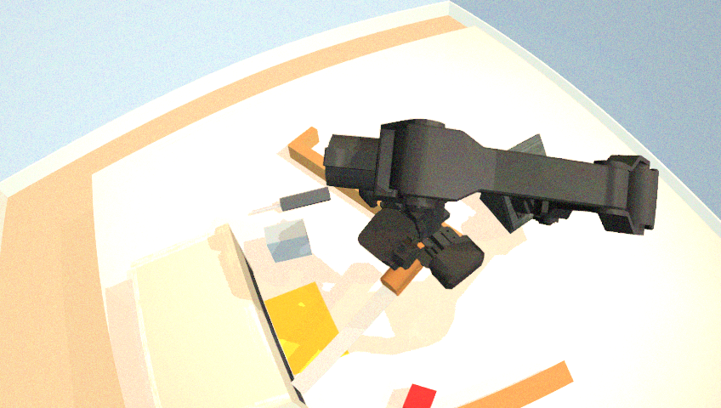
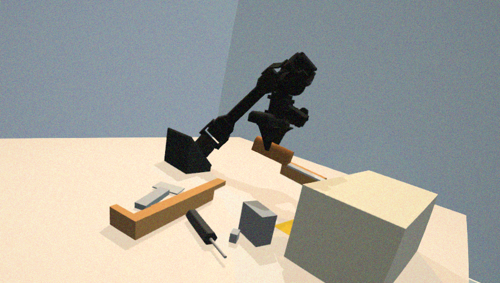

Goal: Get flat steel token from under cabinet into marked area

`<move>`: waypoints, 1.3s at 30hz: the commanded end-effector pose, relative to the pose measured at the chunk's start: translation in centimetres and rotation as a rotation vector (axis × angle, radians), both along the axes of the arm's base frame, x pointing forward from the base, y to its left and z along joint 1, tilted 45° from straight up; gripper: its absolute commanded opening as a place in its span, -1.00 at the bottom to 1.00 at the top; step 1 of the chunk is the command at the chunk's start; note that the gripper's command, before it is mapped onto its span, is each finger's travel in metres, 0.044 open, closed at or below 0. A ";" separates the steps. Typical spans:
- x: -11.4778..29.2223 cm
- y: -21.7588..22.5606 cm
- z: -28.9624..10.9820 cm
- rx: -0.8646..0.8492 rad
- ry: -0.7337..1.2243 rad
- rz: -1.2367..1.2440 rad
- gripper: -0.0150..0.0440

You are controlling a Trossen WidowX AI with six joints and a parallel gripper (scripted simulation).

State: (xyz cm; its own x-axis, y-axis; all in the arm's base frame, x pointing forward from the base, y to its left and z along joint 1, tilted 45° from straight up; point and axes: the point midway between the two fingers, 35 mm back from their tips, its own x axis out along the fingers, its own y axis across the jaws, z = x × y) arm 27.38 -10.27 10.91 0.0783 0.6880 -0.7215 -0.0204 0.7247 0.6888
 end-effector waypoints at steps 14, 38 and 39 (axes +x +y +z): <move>-0.1 -0.2 0.2 -0.004 -0.045 0.014 -0.49; -0.2 -0.2 0.2 -0.021 -0.174 0.150 -0.49; -0.2 -0.2 0.2 -0.022 -0.179 0.156 -0.49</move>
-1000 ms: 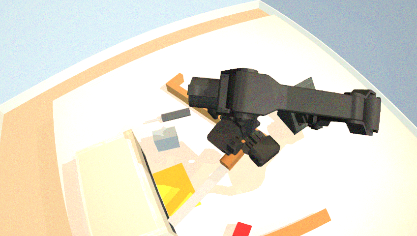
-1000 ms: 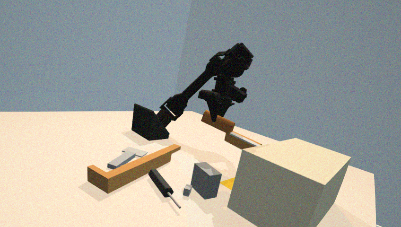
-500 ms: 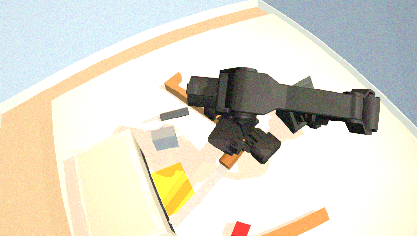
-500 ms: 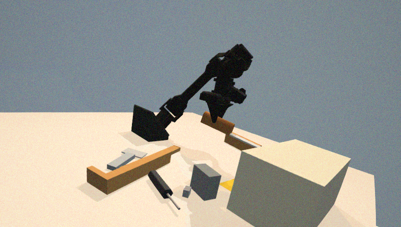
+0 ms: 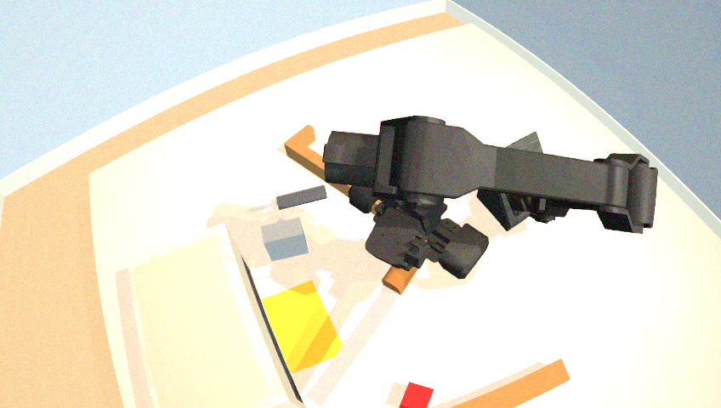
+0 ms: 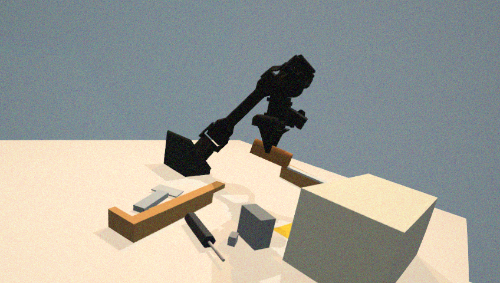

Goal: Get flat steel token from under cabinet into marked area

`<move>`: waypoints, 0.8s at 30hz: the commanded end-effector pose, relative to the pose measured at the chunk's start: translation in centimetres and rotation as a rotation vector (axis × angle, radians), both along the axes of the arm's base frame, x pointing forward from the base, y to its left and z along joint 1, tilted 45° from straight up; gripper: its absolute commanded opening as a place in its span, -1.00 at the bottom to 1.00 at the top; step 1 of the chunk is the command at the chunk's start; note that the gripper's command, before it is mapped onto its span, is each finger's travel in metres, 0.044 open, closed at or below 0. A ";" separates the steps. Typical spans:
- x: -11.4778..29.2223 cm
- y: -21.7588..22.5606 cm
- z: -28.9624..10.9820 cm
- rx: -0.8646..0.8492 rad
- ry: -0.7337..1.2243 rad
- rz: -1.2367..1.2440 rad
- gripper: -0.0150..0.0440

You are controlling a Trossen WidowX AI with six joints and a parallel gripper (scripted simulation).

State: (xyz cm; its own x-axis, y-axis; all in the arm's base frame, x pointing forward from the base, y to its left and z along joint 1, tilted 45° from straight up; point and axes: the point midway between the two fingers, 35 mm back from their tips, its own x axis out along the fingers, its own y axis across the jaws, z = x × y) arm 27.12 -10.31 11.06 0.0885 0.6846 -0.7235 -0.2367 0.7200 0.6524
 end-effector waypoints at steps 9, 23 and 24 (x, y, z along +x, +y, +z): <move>0.1 -0.1 0.1 -0.005 -0.069 0.055 -0.49; 0.0 -0.1 0.1 -0.015 -0.144 0.134 -0.49; 0.0 -0.1 0.1 -0.016 -0.149 0.140 -0.49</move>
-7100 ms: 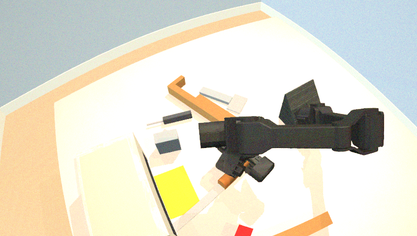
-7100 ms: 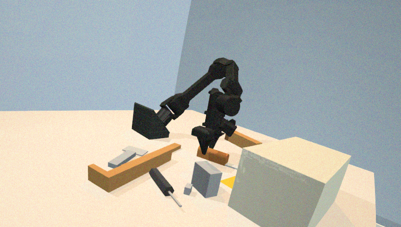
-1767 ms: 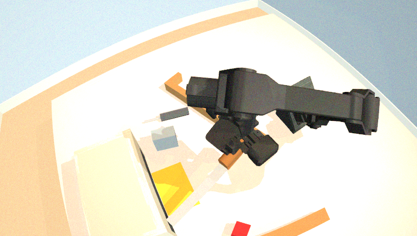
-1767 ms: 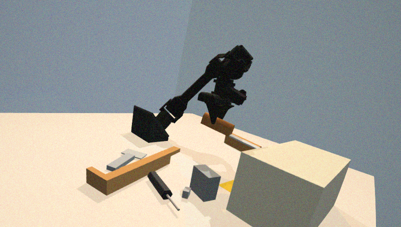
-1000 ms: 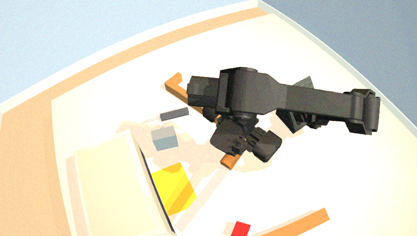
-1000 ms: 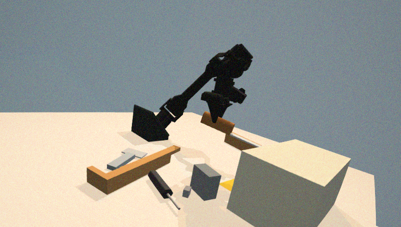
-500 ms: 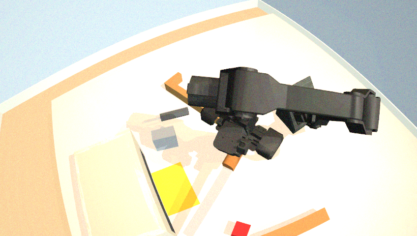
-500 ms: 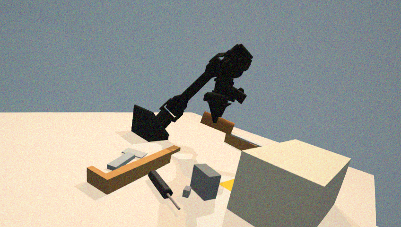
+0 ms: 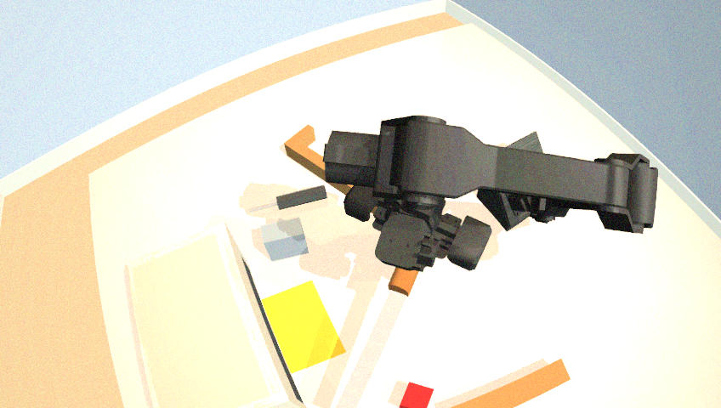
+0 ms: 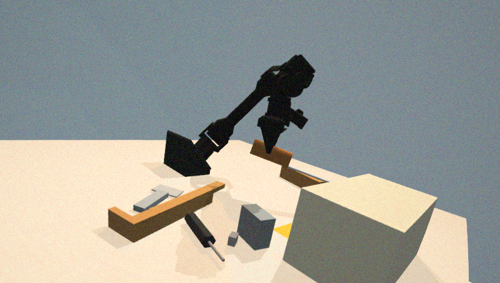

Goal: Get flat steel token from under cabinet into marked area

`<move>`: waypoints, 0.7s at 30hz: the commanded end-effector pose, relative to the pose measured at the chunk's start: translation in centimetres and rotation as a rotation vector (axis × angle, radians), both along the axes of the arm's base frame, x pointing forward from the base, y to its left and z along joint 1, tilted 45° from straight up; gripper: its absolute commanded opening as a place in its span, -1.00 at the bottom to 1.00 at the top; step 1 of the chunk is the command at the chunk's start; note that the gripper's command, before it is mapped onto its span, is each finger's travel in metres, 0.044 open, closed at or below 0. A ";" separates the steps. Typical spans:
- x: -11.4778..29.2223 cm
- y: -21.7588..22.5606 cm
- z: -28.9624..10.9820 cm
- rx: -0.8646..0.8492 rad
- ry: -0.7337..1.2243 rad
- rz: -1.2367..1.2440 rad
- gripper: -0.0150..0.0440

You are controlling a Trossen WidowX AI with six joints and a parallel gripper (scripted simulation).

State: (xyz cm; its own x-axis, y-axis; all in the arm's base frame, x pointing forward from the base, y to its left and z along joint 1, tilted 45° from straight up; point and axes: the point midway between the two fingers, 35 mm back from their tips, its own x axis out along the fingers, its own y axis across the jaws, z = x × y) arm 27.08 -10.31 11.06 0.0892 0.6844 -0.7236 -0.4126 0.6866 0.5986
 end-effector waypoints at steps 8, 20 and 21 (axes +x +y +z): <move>0.1 -0.1 0.1 -0.004 -0.063 0.050 -0.49; 0.0 -0.1 0.1 -0.013 -0.127 0.118 -0.49; 0.0 -0.1 0.1 -0.014 -0.133 0.123 -0.49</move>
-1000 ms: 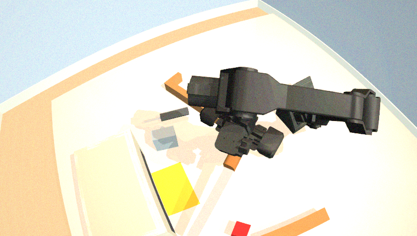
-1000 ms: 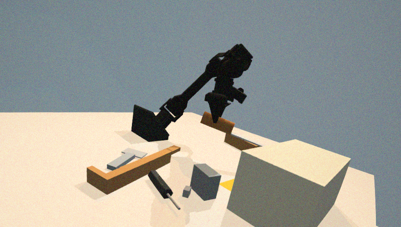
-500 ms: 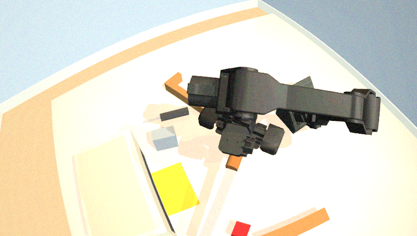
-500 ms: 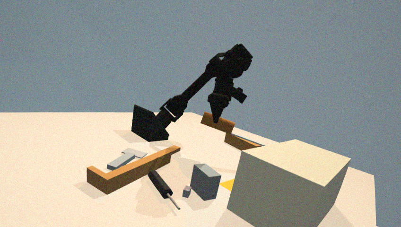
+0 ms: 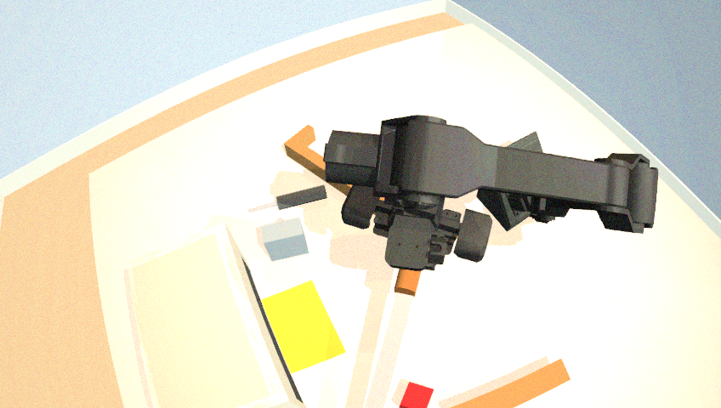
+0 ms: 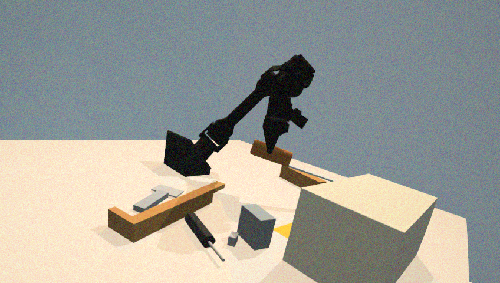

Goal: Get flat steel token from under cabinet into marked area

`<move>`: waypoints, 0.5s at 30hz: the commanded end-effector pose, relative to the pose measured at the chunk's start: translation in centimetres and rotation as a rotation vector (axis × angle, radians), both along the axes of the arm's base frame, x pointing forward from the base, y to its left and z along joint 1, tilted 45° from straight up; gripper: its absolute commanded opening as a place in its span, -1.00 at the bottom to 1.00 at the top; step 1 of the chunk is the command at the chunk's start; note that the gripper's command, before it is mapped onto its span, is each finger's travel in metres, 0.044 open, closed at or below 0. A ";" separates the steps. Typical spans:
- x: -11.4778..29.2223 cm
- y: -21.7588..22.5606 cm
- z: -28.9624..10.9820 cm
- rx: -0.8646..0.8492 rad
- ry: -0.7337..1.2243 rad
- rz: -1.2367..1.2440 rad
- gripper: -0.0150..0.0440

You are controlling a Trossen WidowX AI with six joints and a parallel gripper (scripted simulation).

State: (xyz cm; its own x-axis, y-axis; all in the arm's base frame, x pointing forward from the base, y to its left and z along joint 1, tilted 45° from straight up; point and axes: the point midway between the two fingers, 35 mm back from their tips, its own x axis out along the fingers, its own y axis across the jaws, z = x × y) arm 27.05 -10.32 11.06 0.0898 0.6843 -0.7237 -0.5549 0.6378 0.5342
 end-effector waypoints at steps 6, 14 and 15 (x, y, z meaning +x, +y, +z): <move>0.0 -0.1 0.1 -0.003 -0.052 0.039 -0.49; 0.0 -0.1 0.1 -0.008 -0.095 0.085 -0.49; 0.0 -0.1 0.1 -0.009 -0.100 0.090 -0.49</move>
State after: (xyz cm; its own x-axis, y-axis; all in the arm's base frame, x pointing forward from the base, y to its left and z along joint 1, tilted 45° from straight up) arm 27.03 -10.32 11.06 0.0903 0.6841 -0.7237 -0.6479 0.5923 0.4790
